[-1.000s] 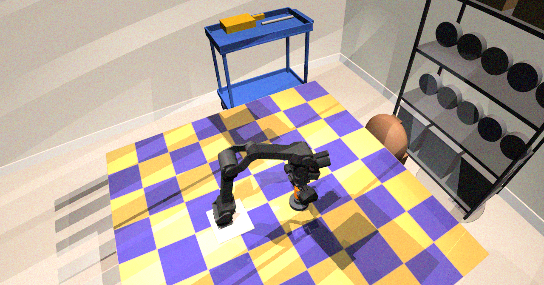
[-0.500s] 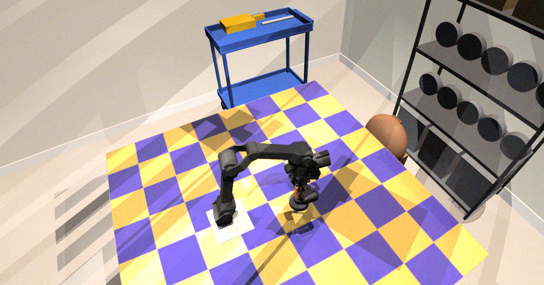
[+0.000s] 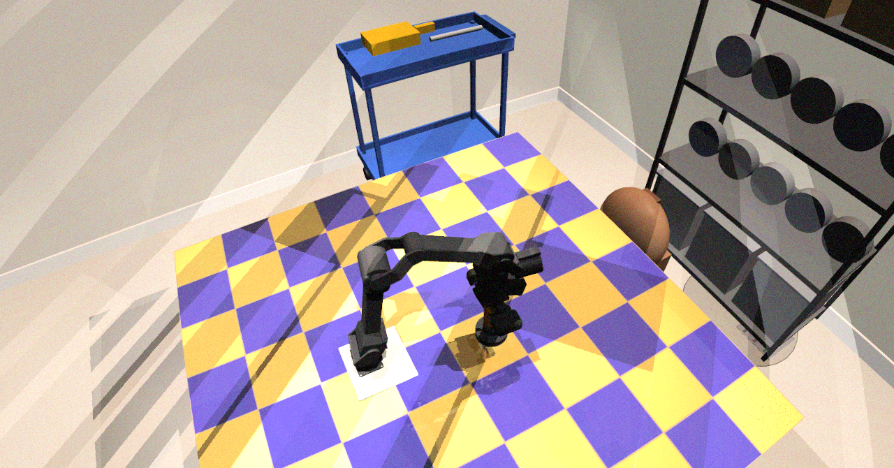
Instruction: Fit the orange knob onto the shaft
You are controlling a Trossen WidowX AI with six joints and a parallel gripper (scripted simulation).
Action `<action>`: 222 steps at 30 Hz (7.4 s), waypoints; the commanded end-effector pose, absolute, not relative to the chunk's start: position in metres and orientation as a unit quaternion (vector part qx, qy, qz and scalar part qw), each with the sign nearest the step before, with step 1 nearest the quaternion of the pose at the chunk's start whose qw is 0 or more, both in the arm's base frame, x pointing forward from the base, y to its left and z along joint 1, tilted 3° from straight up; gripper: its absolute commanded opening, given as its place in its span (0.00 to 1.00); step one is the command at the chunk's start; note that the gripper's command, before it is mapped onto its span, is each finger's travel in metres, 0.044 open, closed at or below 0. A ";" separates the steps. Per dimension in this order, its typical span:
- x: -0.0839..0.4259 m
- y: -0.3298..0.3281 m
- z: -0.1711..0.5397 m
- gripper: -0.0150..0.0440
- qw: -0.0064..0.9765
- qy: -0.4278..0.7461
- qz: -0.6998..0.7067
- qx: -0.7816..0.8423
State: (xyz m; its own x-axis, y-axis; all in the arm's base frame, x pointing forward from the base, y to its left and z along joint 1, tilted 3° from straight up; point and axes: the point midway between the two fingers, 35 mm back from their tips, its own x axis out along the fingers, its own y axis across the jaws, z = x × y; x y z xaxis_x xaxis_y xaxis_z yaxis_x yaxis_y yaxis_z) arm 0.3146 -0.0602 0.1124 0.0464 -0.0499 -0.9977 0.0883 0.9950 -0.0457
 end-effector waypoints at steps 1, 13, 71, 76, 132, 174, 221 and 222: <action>0.315 -0.060 0.116 0.25 0.725 0.687 -0.047 0.015; 0.318 -0.060 0.114 0.25 0.722 0.688 0.025 -0.061; 0.315 -0.059 0.116 0.25 0.712 0.682 0.097 -0.136; 0.315 -0.059 0.117 0.25 0.705 0.677 0.126 -0.167; 0.317 -0.060 0.112 0.25 0.668 0.647 0.237 -0.281; 0.319 -0.061 0.111 0.25 0.635 0.619 0.303 -0.350; 0.316 -0.060 0.112 0.25 0.595 0.584 0.366 -0.414; 0.316 -0.060 0.114 0.25 0.595 0.584 0.366 -0.414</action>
